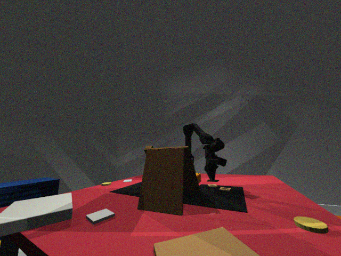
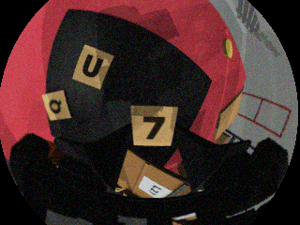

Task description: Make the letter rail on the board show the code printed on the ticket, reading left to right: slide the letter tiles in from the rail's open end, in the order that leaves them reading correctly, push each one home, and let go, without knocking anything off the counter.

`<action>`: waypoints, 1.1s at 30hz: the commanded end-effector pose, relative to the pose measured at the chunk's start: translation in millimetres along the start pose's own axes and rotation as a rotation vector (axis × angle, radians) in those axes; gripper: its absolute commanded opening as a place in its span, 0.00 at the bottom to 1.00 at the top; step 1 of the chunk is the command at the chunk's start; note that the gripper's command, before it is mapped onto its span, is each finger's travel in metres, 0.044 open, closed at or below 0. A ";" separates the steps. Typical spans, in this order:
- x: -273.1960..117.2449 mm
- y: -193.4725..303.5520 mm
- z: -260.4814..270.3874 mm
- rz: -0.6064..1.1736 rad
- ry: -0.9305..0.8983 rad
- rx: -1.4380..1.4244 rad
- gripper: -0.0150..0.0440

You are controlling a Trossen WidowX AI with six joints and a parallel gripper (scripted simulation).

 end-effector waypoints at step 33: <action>-32.1 14.7 -59.0 -0.034 0.341 1.133 0.25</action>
Point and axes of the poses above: the point midway between the two fingers, 35 mm back from their tips, its own x axis out along the fingers, its own z axis across the jaws, y = z × x, the point moved 6 cm from there along -x, back along the fingers, and after that the axes turned 13 degrees about -x, right-handed, at the moved point
